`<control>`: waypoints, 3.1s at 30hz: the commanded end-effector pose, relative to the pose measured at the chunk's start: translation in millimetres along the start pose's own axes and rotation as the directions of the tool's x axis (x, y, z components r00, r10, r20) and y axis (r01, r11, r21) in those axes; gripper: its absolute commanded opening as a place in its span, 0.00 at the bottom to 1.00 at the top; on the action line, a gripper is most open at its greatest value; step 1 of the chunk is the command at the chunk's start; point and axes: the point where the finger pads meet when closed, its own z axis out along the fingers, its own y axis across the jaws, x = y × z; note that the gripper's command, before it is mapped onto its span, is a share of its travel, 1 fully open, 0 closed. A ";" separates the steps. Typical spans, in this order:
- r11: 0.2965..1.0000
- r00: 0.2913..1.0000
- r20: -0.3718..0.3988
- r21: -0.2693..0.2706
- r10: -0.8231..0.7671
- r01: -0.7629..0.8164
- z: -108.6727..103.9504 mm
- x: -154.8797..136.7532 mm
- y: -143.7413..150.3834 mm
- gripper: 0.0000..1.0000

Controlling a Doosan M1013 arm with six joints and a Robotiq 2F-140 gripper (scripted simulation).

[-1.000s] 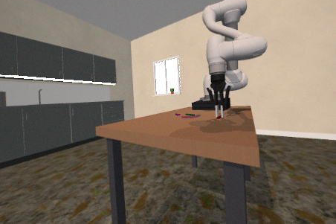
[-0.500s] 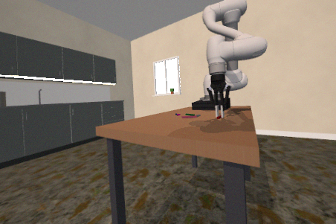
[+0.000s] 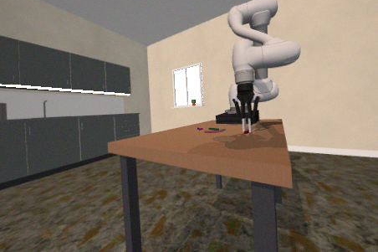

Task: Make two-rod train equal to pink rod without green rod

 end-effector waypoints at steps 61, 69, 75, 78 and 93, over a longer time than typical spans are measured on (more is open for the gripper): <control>1.000 1.000 0.003 -0.003 0.002 -0.002 -85.0 -0.8 1.2 0.03; 1.000 1.000 0.003 -0.003 0.002 -0.002 -96.3 -0.8 1.1 0.03; 1.000 1.000 0.003 -0.003 0.002 -0.002 -96.3 -0.8 1.1 0.03; 1.000 1.000 0.003 -0.003 0.002 -0.002 -96.3 -0.8 1.1 0.03; 1.000 1.000 0.003 -0.003 0.002 -0.002 -96.3 -0.8 1.1 0.03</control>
